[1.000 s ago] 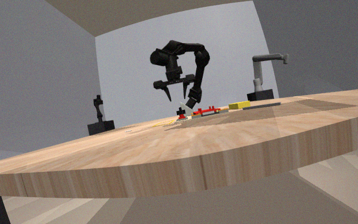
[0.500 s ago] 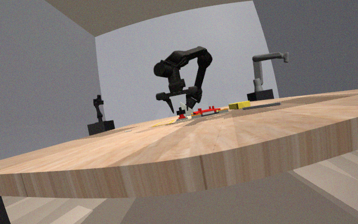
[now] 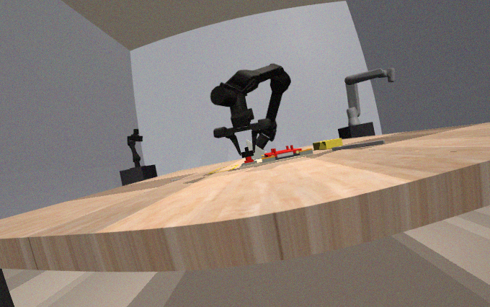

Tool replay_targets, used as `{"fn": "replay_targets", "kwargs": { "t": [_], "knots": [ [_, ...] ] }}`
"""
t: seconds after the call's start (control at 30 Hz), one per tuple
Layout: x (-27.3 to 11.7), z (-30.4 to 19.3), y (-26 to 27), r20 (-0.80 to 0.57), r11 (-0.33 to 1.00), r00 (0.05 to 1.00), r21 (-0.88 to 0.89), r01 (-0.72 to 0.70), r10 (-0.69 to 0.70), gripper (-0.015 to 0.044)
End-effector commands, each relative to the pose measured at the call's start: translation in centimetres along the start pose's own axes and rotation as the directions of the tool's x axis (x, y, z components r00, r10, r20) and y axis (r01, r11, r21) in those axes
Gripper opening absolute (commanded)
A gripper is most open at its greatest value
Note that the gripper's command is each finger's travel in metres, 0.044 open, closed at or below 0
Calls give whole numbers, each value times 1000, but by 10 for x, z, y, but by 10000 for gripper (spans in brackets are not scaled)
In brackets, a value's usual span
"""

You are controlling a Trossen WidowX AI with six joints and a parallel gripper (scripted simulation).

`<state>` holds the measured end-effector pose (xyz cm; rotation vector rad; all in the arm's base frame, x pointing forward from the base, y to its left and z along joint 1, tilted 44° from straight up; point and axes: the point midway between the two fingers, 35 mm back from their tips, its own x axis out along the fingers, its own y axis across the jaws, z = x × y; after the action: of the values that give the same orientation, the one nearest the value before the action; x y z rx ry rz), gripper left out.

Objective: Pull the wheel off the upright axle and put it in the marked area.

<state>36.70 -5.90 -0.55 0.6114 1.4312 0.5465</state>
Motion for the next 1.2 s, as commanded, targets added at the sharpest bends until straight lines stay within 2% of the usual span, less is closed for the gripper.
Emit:
{"fn": "replay_targets", "kwargs": {
  "t": [0.0,0.07,0.27,1.17],
  "knots": [
    [0,0,0,0,1000,1000,0,0,0,175],
    [0,0,0,0,1000,1000,0,0,0,161],
    [-1,0,0,0,1000,1000,0,0,0,4],
    [-10,1,0,-2,1000,1000,2,-1,1,0]
  ]
}}
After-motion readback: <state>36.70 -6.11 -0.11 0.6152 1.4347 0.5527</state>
